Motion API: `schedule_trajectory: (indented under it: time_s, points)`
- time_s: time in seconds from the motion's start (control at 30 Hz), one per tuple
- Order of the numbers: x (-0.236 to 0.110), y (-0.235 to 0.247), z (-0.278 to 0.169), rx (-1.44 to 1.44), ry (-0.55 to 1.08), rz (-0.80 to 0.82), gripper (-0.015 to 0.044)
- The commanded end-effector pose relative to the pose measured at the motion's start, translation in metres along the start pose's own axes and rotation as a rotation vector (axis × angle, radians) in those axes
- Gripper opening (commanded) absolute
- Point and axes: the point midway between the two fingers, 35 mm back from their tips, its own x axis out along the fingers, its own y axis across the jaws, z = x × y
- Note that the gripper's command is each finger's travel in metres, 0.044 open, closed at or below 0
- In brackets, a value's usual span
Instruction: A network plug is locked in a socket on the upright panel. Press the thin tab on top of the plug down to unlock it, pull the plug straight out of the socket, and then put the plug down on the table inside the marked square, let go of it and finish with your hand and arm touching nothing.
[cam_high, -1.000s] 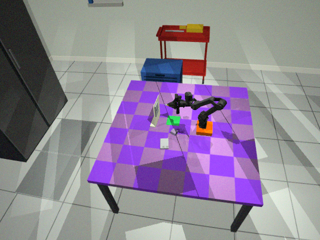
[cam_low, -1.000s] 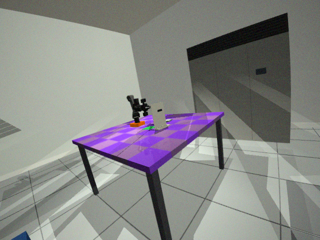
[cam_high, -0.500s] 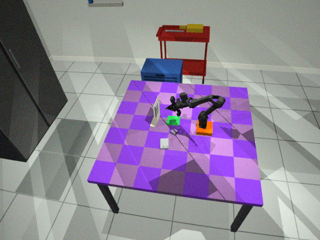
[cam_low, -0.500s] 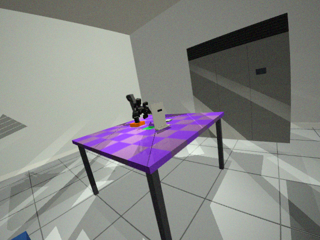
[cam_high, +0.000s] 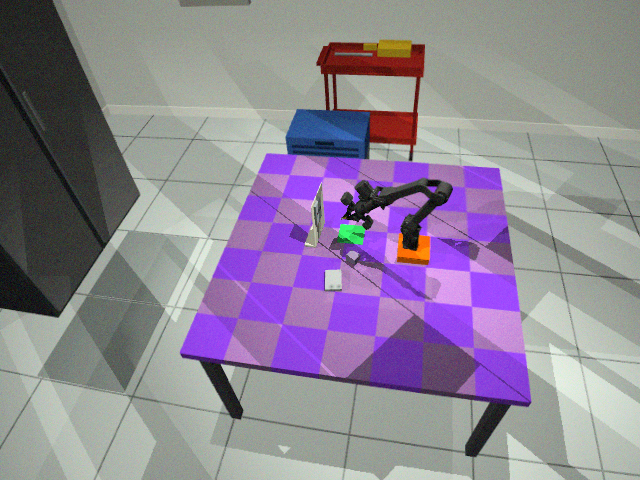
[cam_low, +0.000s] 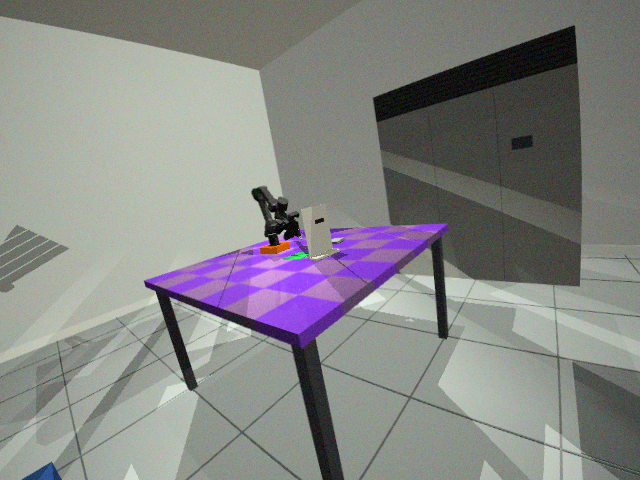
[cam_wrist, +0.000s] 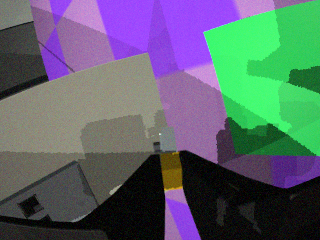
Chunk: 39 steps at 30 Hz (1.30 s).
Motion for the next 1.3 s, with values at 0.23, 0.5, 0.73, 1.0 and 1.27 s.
schedule_trajectory:
  time_s: [0.23,0.5,0.73,1.0,1.27]
  points:
    - [-0.002,-0.029,0.007,-0.027,-0.105,-0.214,0.0000]
    - [0.002,-0.033,0.008,-0.027,-0.107,-0.217,0.0000]
    - [0.011,-0.040,0.009,-0.027,-0.106,-0.217,0.0000]
    - [0.020,-0.049,0.010,-0.027,-0.106,-0.217,0.0000]
    - [0.027,-0.058,0.011,-0.027,-0.106,-0.218,0.0000]
